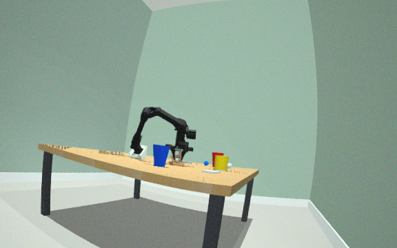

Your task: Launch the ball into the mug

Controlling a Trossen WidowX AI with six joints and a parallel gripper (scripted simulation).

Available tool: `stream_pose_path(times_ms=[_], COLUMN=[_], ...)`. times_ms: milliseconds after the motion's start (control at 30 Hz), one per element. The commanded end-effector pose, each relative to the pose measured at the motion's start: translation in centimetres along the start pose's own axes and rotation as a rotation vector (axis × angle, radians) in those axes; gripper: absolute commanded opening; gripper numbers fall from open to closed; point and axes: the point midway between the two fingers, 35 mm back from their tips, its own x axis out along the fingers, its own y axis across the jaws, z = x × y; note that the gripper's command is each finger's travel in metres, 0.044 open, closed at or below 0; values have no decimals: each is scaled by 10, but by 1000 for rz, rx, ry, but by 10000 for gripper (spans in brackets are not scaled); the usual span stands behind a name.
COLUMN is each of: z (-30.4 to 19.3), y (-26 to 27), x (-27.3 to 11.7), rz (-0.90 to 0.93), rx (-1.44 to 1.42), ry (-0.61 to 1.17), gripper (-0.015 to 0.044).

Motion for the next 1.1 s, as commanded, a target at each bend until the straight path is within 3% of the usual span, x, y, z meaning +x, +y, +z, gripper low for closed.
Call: stream_pose_path(times_ms=[0, 167, 233, 400, 467, 533, 867, 1067], z=[0, 0, 1, -1, -1, 1, -1, 0], y=[0, 0, 3, 2, 0, 5, -1, 0], x=[-1, -3, -21, -91, -101, -81, -93, -48], rz=[0, 0, 3, 4, 3, 17, 4, 4], rx=[1, 1, 0, -3, -3, -5, -8, -7], ry=[0, 0, 2, 3, 3, -6, -2, -3], gripper=[262, 394, 440, 440, 440, 440, 440, 440])
